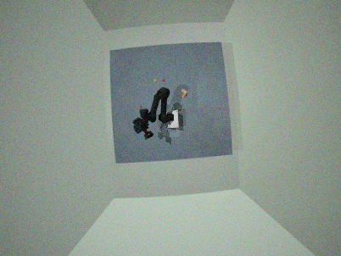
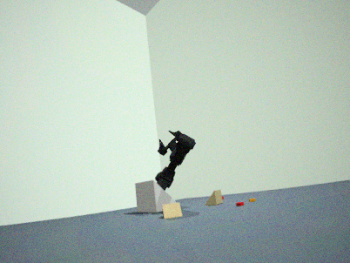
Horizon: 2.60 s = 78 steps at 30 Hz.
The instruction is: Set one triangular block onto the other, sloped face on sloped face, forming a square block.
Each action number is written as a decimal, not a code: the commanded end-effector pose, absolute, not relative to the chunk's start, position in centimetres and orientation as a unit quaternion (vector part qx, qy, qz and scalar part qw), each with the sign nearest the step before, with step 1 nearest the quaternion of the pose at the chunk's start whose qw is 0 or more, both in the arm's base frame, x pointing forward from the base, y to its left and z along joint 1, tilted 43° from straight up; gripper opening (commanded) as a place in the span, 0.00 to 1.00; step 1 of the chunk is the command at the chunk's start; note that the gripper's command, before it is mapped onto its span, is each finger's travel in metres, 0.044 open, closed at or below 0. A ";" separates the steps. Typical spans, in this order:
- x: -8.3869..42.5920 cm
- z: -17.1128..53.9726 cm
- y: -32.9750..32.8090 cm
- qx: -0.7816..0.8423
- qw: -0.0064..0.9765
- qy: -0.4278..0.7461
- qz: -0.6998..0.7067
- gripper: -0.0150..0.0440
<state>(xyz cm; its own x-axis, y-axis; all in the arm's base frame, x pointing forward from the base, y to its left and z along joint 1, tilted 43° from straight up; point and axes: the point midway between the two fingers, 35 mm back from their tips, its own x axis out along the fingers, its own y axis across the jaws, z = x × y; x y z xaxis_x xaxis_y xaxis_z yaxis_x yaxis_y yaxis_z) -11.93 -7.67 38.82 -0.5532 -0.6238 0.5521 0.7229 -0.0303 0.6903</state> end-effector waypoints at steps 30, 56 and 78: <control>-7.5 31.8 24.3 -0.342 -0.302 -0.395 -0.797 1.00; 24.6 15.3 17.8 -0.329 -0.817 -0.302 -0.365 1.00; 19.5 -3.3 -6.2 -0.403 -0.794 -0.446 0.089 1.00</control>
